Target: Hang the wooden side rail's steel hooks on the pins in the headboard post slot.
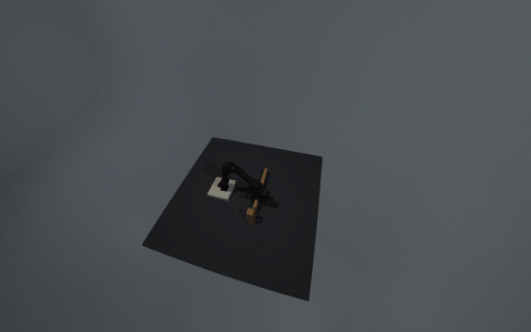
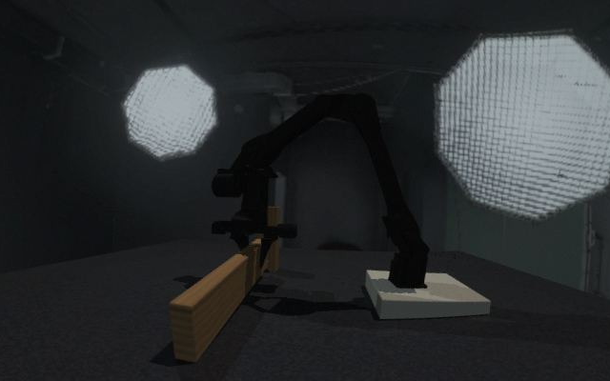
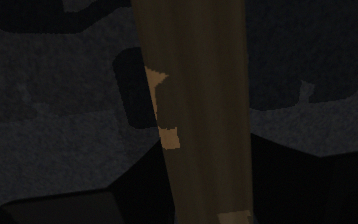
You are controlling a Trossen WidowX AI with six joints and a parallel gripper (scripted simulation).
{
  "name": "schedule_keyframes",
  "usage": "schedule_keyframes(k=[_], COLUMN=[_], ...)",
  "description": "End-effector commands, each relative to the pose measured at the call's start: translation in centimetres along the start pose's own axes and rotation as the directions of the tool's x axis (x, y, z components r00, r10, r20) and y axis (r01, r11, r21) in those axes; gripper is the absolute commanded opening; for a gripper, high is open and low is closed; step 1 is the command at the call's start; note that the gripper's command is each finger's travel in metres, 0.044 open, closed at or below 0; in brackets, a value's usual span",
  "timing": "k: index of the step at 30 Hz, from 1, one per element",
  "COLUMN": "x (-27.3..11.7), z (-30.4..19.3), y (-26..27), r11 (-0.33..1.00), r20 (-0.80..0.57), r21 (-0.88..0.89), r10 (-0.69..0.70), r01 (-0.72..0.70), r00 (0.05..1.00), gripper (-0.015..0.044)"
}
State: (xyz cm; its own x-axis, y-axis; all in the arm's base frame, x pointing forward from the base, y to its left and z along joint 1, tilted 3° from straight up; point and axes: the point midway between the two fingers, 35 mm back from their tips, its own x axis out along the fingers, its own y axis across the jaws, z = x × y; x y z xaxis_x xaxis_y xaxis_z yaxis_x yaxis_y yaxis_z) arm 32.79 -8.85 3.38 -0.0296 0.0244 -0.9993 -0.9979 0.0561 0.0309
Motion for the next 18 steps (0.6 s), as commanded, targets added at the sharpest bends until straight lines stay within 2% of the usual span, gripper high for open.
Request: schedule_keyframes(k=[1,18], x=[-0.3,-0.5], z=[-0.15,-0.35], y=[0.0,-0.17], r11=[1.0,1.0], r20=[-0.006,-0.006], r21=[-0.005,-0.005], r10=[-0.008,-0.008], r01=[0.008,0.008], r00=[1.0,1.0], gripper=[0.0,0.0])
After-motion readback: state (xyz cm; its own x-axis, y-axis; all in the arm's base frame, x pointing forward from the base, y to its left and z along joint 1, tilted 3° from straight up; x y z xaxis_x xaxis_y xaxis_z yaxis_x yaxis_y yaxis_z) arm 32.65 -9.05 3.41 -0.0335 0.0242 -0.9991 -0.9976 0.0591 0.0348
